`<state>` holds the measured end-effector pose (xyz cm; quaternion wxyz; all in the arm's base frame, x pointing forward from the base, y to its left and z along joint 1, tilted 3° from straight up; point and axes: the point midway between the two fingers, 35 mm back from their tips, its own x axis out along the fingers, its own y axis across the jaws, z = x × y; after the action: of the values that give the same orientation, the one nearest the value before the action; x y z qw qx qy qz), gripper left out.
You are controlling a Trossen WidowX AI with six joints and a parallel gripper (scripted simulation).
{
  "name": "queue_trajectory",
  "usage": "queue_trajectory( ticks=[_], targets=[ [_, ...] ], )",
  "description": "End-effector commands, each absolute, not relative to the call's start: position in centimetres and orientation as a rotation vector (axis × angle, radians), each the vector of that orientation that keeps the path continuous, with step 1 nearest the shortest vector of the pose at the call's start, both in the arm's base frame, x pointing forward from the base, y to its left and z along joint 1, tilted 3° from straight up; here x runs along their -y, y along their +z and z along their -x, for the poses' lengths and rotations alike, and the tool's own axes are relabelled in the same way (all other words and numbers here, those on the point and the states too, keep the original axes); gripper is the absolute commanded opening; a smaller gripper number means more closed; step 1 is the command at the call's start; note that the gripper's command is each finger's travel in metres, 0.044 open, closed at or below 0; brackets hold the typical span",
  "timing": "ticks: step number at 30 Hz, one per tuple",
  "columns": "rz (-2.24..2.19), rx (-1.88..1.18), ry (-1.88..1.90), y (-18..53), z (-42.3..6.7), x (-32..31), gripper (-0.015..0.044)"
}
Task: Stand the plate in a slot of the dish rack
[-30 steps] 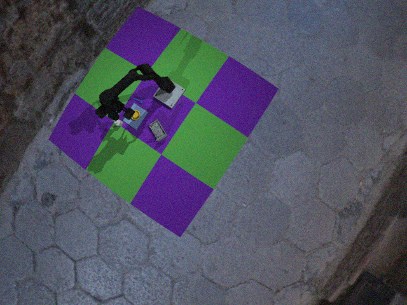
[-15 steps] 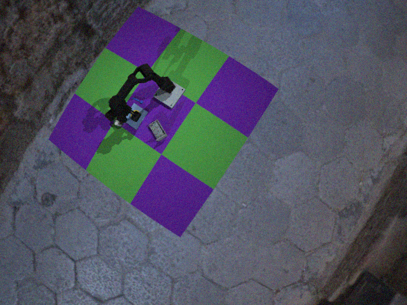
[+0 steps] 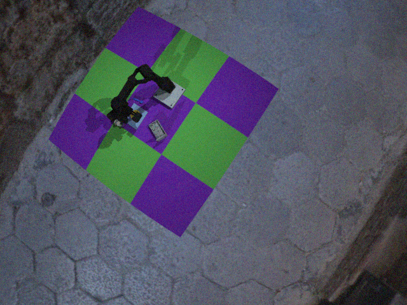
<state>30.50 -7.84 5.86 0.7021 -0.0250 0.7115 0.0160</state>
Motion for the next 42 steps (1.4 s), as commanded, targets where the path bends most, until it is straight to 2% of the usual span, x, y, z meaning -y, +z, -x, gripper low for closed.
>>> queue_trajectory(
  ticks=[1, 34, 42],
  targets=[
    [0.051, -1.592, 0.039, 4.8, -30.4, 7.7, 0.04],
    [0.051, -1.591, 0.04, 1.1, -30.3, 7.4, 0.0395],
    [0.051, -1.591, 0.04, 1.1, -30.3, 7.4, 0.0341]
  ],
)
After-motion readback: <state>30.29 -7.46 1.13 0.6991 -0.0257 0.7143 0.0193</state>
